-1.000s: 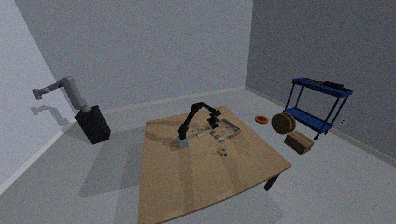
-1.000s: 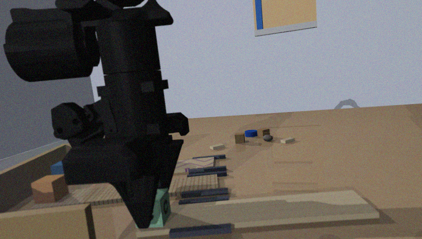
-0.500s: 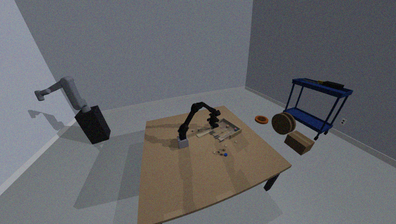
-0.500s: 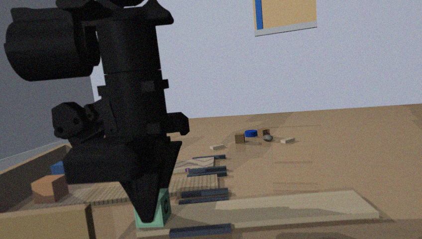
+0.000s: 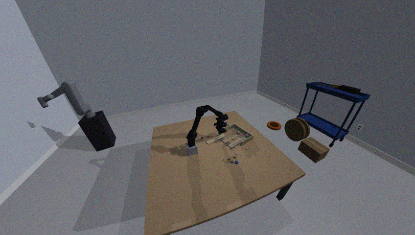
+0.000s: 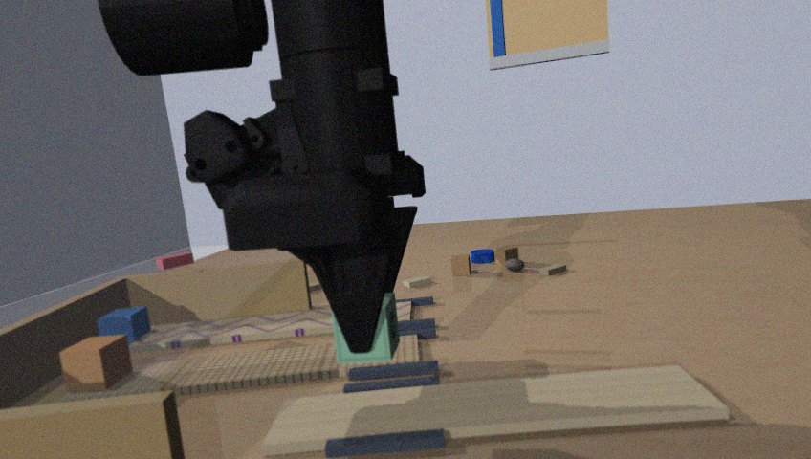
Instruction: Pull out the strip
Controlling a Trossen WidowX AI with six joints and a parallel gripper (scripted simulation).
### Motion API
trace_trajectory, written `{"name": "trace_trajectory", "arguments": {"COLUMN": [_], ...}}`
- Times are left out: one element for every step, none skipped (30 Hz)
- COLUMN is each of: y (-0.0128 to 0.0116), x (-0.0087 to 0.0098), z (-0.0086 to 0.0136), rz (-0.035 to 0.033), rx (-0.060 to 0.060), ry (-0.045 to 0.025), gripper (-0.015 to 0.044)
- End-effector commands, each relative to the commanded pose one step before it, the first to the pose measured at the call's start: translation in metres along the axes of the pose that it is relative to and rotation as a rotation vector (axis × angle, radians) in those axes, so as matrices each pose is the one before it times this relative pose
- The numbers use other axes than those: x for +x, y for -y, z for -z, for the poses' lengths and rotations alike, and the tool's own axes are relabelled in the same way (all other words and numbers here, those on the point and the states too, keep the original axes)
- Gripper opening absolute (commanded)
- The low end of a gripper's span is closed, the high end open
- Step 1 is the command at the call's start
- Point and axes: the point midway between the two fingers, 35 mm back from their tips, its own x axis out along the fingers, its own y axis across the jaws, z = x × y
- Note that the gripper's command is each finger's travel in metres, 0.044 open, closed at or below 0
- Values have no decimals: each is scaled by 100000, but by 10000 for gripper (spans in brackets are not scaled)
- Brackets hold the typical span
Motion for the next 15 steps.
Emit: {"name": "trace_trajectory", "arguments": {"y": [250,0,10,29,49,62,62,63,63,63,63,64,64,64,65], "x": [-570,0,-3,-8,-11,-12,-9,-6,-3,0,3,6,9,12,15], "z": [1289,0,54,161,269,338,341,344,346,348,349,351,352,355,357], "rz": [227,0,1,3,5,6,6,6,6,6,6,6,6,6,6], "rx": [-154,0,0,1,1,1,1,1,1,1,1,1,1,1,1], "ry": [-599,0,-5,-16,-27,-34,-34,-34,-34,-35,-35,-35,-35,-35,-35], "gripper": [0,0,0,0,0,0,0,0,0,0,0,0,0,0,0]}}
